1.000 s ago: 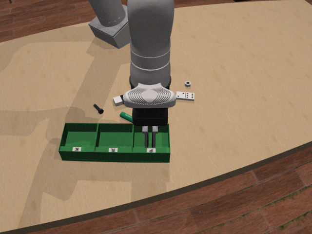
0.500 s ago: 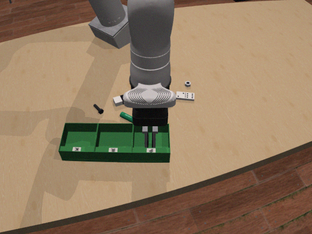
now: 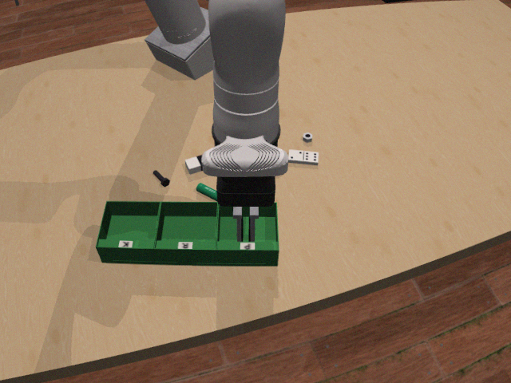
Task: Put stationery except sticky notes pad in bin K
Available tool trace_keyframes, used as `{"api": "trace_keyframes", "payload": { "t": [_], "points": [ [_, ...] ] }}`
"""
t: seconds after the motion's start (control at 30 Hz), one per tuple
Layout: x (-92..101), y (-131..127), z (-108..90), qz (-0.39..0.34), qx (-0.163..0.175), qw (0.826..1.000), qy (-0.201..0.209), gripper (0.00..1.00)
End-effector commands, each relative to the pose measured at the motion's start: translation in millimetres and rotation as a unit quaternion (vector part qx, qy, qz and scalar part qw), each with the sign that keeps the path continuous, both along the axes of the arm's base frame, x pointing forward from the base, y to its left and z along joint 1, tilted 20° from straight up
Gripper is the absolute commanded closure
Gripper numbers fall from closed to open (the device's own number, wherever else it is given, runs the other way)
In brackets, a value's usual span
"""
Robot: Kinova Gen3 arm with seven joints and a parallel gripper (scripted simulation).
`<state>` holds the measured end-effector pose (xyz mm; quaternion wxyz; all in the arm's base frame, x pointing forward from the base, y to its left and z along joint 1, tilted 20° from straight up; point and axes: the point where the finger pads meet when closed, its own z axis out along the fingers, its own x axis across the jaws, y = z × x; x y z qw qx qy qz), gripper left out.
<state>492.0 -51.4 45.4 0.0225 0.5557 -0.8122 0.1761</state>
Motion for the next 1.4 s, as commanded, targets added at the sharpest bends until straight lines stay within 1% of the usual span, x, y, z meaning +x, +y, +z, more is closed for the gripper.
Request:
{"api": "trace_keyframes", "payload": {
  "t": [0.0, 0.3, 0.8, 0.87, 1.07, 1.27, 1.37],
  "points": [
    [0.5, 0.4, 0.8, 0.000, 0.000, 1.000, -0.001, 0.69],
    [-0.8, 2.9, 8.2, 0.000, 0.000, 1.000, -0.001, 0.69],
    [-4.0, 9.2, 27.0, 0.000, 0.000, 1.000, -0.001, 0.69],
    [-4.0, 9.2, 27.0, 0.000, 0.000, 1.000, -0.001, 0.69],
    [-7.9, 16.6, 49.4, 0.000, 0.000, 1.000, -0.001, 0.69],
    [-8.0, 16.8, 49.8, 0.000, 0.000, 1.000, -0.001, 0.69],
    [-12.0, 24.5, 73.2, 0.000, 0.000, 1.000, -0.001, 0.69]
  ]
}}
